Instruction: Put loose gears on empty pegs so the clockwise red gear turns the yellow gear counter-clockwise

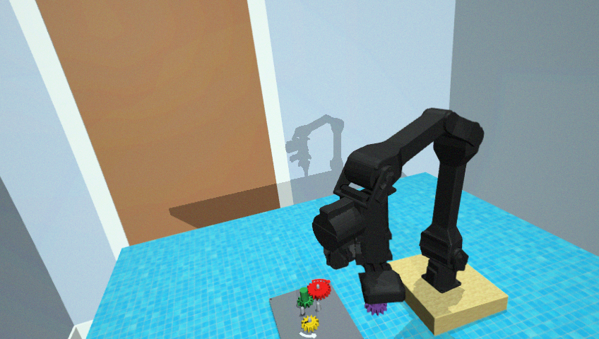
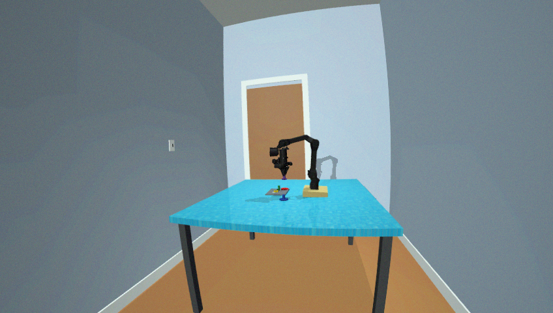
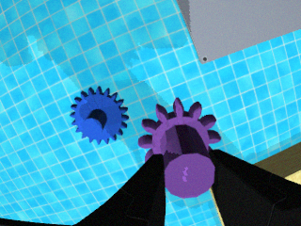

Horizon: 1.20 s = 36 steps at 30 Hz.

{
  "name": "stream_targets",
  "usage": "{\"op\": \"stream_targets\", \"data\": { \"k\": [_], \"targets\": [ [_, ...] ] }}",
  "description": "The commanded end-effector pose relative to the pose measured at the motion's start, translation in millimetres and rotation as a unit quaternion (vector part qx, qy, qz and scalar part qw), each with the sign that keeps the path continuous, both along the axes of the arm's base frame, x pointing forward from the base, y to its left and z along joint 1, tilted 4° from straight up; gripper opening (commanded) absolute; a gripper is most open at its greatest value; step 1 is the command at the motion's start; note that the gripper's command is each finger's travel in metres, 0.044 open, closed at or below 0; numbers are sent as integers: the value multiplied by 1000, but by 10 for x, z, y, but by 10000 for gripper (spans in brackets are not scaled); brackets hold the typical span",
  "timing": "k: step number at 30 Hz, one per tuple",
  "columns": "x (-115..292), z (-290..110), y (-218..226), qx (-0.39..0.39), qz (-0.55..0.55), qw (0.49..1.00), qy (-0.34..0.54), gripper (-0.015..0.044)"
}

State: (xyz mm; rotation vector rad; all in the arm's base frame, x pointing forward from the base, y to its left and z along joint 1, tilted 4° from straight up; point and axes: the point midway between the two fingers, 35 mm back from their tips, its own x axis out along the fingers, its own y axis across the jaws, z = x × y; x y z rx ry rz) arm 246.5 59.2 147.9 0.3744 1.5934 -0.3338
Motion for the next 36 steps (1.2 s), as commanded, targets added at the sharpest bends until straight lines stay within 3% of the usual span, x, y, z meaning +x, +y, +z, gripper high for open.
{"op": "stream_targets", "data": {
  "k": [1,36],
  "targets": [
    [76,-12,-58,1,-5,1000,-5,0],
    [583,-402,-792,-4,-9,1000,-11,0]
  ]
}}
